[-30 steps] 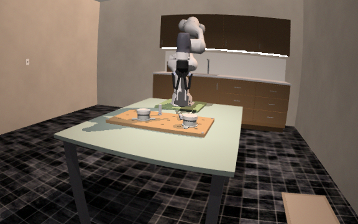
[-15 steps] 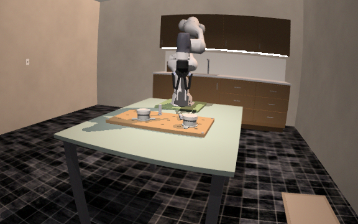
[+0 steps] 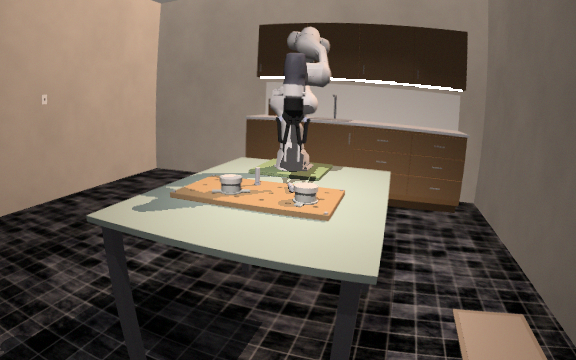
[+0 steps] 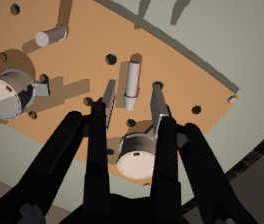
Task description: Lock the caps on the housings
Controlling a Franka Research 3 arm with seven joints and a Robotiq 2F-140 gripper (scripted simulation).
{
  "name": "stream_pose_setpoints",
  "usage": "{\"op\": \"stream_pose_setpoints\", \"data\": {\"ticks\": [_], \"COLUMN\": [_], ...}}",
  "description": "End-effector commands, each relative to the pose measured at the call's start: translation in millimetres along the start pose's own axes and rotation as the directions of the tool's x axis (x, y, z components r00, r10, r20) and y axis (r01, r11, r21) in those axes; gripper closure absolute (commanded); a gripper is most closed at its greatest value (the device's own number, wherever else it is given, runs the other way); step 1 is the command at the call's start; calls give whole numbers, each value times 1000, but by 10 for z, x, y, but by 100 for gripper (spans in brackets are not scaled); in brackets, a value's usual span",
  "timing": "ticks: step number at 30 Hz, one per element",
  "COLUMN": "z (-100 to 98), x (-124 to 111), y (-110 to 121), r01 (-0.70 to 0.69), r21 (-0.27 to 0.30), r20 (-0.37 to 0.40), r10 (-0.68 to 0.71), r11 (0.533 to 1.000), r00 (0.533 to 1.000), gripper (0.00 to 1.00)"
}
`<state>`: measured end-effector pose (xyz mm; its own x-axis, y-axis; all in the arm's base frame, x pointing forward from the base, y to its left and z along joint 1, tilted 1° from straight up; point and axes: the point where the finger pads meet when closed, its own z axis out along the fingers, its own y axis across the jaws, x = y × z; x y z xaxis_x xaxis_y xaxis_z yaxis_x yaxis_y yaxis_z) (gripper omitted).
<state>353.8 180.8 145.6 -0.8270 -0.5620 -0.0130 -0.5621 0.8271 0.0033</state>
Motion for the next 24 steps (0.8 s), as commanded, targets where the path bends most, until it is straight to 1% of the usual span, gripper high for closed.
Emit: {"op": "stream_pose_setpoints", "data": {"ticks": [1,9,24], "z": [20,65,242], "x": [-3,-4,-7], "y": [9,8,5], "r01": [6,6,6], "r21": [0,0,0], "r20": [0,-1,-1], "r10": [-6,-6,-6], "r11": [1000,1000,1000], "r00": [1000,1000,1000], "gripper": [64,64,64]}}
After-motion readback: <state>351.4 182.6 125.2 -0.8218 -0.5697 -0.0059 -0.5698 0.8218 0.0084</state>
